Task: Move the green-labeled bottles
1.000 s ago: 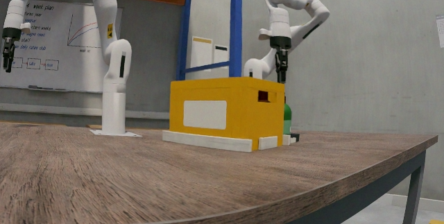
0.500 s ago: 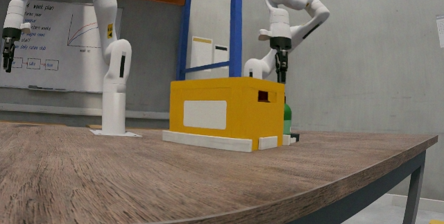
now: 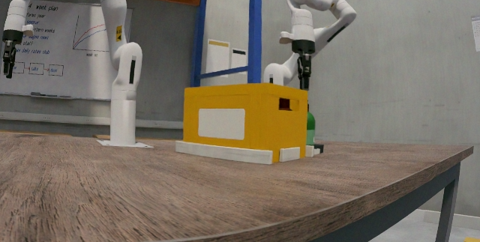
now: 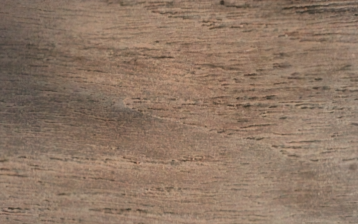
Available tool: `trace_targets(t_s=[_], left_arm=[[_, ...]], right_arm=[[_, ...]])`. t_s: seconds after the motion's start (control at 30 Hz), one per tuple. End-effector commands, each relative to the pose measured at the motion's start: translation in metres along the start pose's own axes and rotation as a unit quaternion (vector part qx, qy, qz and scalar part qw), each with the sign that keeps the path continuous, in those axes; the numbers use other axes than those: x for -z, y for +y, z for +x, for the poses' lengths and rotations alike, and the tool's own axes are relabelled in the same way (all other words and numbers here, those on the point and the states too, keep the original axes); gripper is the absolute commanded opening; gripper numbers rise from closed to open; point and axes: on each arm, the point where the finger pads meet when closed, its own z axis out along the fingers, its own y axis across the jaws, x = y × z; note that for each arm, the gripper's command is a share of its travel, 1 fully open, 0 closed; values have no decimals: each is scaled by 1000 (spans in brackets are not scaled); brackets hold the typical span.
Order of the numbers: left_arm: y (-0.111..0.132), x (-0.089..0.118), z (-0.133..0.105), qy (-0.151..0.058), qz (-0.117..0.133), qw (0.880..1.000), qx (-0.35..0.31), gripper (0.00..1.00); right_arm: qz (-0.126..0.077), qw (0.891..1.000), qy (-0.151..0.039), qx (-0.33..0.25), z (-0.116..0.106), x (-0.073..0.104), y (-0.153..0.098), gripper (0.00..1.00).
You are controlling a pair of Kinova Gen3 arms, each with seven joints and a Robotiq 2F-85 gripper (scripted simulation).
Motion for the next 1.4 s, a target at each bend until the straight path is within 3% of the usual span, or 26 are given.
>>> trace_targets(t_s=[0.0, 1.37], left_arm=[[-2, -1, 1, 0, 3, 1000, 1, 672], [-5, -1, 3, 1, 4, 1000, 2, 672]], right_arm=[[2, 1000, 2, -4, 3, 1, -2, 1000], [2, 1000, 2, -4, 3, 1, -2, 1000]])
